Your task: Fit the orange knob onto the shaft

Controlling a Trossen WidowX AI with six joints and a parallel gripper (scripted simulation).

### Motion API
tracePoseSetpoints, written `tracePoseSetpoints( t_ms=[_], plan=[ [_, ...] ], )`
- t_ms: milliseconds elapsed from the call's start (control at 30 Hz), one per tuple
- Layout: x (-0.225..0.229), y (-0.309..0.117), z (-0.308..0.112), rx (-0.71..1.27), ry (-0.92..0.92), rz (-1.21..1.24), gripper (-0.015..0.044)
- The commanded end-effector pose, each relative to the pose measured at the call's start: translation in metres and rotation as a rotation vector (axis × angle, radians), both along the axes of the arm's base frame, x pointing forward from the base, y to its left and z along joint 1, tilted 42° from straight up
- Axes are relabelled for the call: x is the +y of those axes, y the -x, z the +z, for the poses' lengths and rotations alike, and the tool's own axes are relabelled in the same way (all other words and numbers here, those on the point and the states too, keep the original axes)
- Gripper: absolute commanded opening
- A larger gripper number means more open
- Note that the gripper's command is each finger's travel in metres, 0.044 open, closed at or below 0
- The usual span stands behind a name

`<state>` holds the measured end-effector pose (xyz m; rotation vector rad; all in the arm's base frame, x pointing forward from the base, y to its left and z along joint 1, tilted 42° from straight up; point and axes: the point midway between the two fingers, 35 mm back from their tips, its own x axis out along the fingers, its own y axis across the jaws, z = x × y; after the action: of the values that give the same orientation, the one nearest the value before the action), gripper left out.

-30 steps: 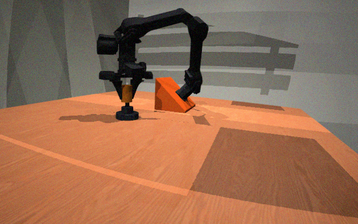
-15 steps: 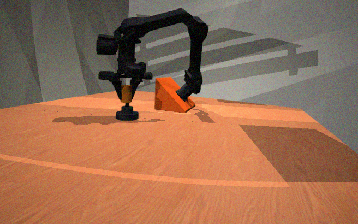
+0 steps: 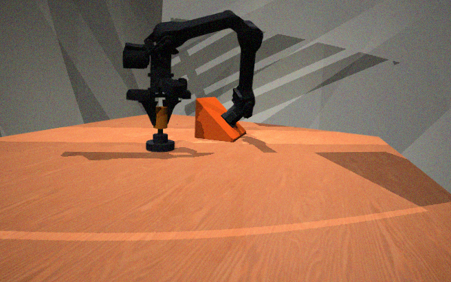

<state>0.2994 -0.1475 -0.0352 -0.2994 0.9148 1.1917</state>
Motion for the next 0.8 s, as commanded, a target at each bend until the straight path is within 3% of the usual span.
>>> tracePoseSetpoints(
  t_ms=[0, 533, 767],
  plan=[
    [-0.0012, 0.0013, 0.0022, -0.015, 0.010, 0.006, 0.0000],
    [-0.0019, -0.0012, 0.0018, -0.021, 0.011, 0.012, 0.0000],
    [-0.0035, -0.0026, 0.0026, -0.154, 0.027, 0.162, 0.0000]
  ],
)
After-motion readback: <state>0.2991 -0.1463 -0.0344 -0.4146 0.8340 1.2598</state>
